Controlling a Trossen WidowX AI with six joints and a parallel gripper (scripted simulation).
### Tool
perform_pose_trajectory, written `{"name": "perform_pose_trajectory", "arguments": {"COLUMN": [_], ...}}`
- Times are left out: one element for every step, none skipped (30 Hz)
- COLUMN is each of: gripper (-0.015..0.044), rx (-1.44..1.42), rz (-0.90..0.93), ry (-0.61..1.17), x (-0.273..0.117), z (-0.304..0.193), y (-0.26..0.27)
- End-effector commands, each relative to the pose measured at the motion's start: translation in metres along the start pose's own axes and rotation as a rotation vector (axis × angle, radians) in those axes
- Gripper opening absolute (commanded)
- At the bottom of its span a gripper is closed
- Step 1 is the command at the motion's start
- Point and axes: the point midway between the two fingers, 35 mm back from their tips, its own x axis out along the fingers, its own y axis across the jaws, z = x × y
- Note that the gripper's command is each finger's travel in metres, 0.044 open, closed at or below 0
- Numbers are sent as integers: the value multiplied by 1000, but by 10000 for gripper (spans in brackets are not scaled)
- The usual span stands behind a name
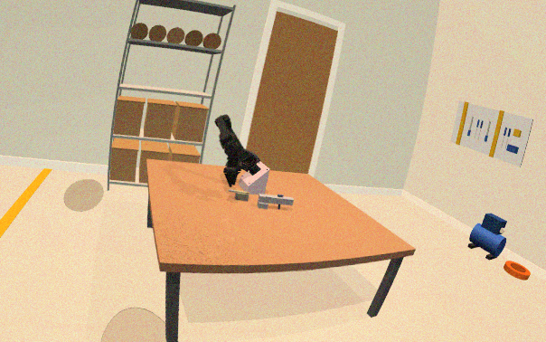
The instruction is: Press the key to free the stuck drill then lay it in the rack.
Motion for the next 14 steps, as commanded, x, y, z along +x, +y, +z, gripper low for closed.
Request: {"name": "perform_pose_trajectory", "arguments": {"gripper": [440,440,440,440,440,440,440,440,440,440,440,440,440,440], "rx": [144,178,211,242,271,299,324,348,369,385,399,411,420,428], "rz": [-165,-209,-255,-302,-350,-399,-449,-500,-552,-603,-655,-708,-761,-814], "ry": [-59,-70,-80,-88,-95,-100,-104,-107,-108,-106,-103,-98,-91,-82], "x": [-15,-19,-25,-31,-37,-45,-52,-61,-70,-79,-90,-100,-111,-123], "z": [-21,-28,-35,-43,-52,-61,-70,-81,-91,-102,-113,-124,-135,-146], "y": [-50,-62,-74,-86,-97,-108,-119,-129,-138,-147,-156,-164,-172,-178]}}
